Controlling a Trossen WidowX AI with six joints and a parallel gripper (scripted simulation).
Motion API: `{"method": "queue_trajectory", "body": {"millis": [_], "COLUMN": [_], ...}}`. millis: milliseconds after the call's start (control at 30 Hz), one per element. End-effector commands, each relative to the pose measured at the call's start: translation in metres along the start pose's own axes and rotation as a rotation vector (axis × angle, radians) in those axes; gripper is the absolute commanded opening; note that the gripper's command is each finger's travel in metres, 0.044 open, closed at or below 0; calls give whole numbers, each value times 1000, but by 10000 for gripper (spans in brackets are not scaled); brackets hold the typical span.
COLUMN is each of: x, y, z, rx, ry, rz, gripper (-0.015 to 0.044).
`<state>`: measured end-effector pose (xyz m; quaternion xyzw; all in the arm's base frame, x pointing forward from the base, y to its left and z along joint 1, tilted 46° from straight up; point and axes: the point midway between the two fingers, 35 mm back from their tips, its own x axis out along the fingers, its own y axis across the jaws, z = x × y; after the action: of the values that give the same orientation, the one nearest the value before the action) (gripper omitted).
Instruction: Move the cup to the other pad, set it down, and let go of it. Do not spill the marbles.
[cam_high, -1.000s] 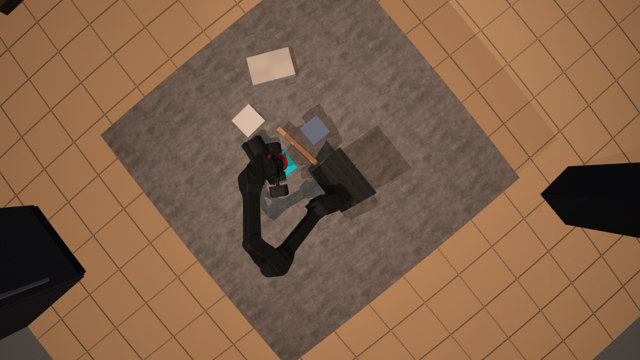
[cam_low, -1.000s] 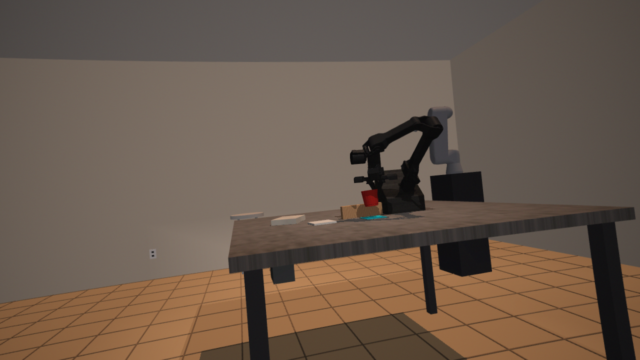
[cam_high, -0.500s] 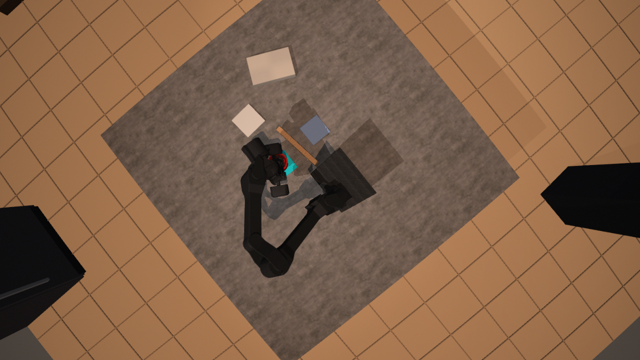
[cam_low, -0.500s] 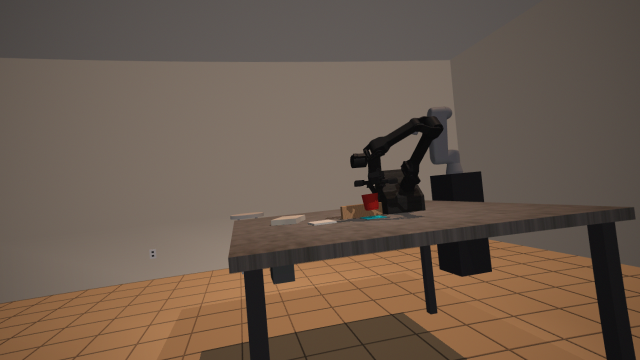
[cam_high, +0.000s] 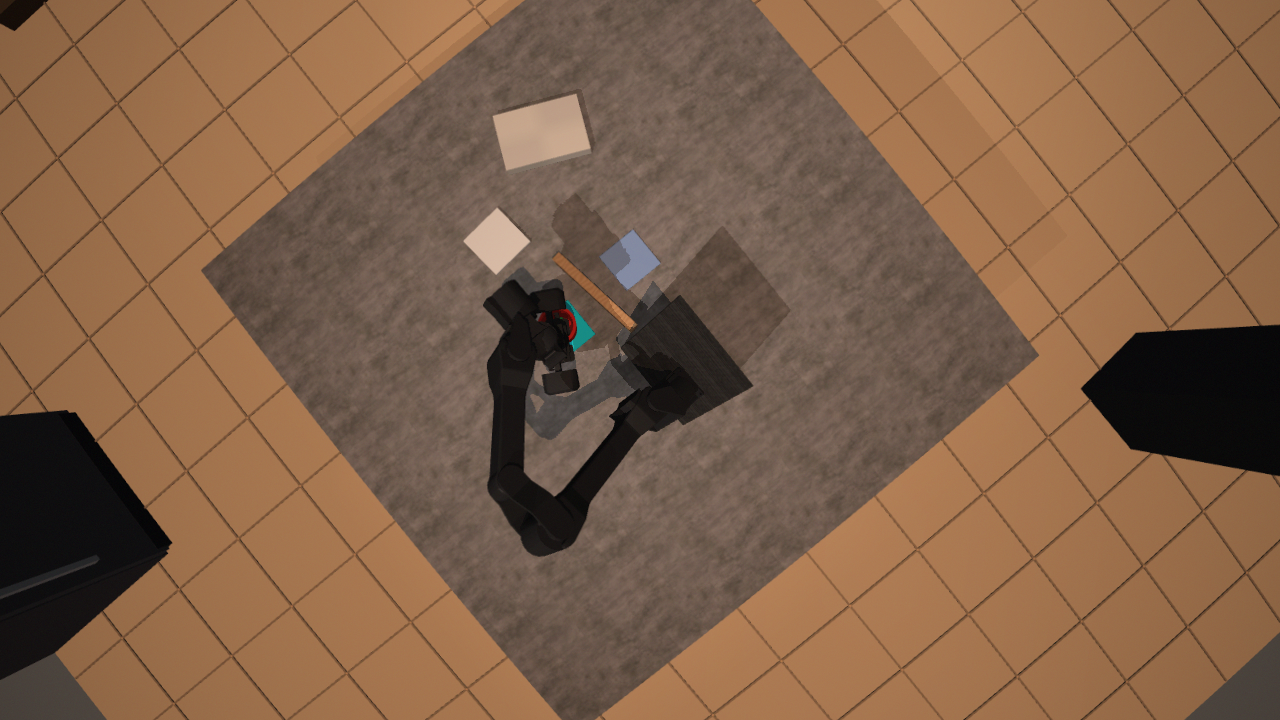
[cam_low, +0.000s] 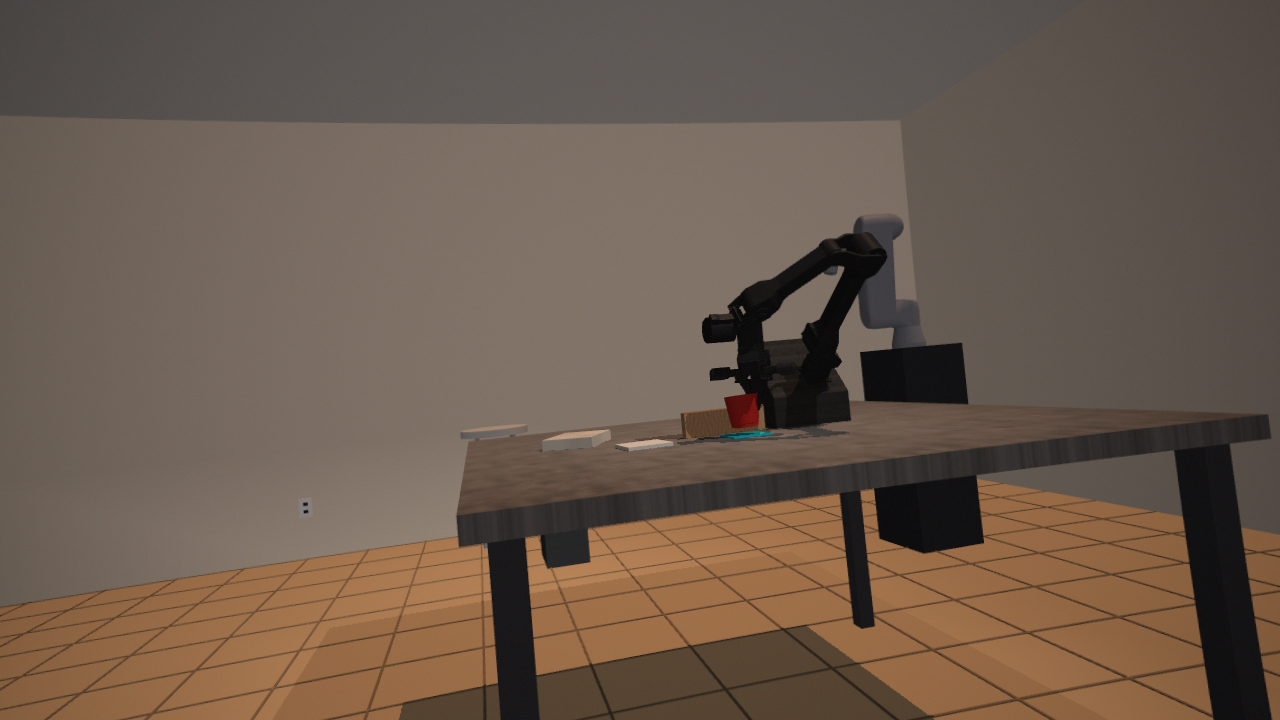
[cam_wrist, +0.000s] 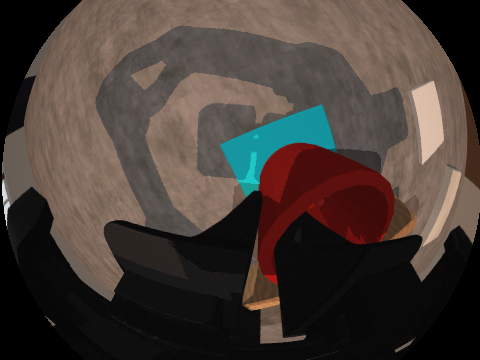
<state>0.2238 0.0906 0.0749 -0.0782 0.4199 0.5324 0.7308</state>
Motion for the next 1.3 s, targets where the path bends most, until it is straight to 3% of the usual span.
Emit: {"method": "queue_trajectory", "body": {"millis": [0, 733, 900, 1267], "x": [6, 11, 11, 6], "y": [3, 2, 2, 1], "z": [-1, 0, 0, 0], "rx": [9, 0, 0, 1], "ry": [-3, -2, -2, -1], "rz": [9, 2, 2, 2], "gripper": [0, 0, 128, 128]}}
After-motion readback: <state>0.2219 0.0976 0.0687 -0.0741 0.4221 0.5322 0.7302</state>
